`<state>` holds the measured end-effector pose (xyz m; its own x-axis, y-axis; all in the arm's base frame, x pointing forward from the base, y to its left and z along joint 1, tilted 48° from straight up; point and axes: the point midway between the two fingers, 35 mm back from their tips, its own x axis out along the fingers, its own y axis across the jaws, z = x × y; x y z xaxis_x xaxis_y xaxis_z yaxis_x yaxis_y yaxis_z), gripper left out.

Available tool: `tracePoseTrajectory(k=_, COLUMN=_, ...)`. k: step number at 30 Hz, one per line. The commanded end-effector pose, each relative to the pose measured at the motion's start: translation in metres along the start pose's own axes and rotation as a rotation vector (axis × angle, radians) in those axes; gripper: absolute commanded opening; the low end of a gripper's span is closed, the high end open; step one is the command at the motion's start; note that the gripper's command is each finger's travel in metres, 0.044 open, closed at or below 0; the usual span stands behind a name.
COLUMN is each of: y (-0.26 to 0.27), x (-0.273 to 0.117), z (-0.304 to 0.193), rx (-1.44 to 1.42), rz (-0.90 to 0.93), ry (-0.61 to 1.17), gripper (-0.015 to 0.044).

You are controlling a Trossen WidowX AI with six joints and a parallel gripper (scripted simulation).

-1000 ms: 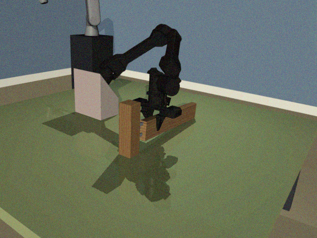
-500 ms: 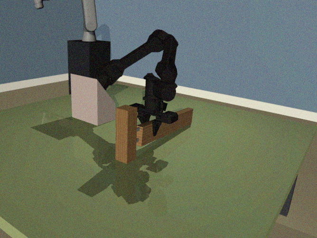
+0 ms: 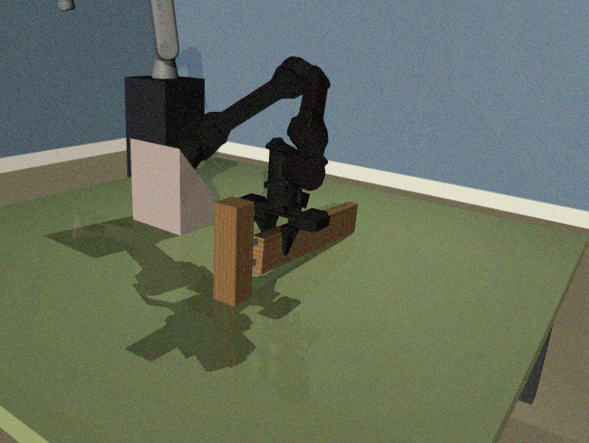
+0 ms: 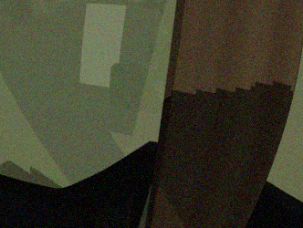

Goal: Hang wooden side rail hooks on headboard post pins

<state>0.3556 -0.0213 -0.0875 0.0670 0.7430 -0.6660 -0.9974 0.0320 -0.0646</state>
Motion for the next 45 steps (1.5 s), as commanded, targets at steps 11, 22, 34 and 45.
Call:
tracePoseTrajectory(k=11, y=-0.0022, x=-0.005, z=-0.0044, rx=-0.002, rz=-0.01, ry=0.005, gripper=0.0)
tracePoseTrajectory(k=22, y=-0.0019, x=-0.0048, z=-0.0056, rx=-0.002, rz=-0.01, ry=0.005, gripper=0.0)
tracePoseTrajectory(k=34, y=-0.0006, x=-0.0036, z=-0.0069, rx=-0.002, rz=-0.01, ry=0.005, gripper=0.0)
tracePoseTrajectory(k=45, y=-0.0002, x=-0.0034, z=-0.0079, rx=-0.002, rz=-0.01, ry=0.005, gripper=0.0)
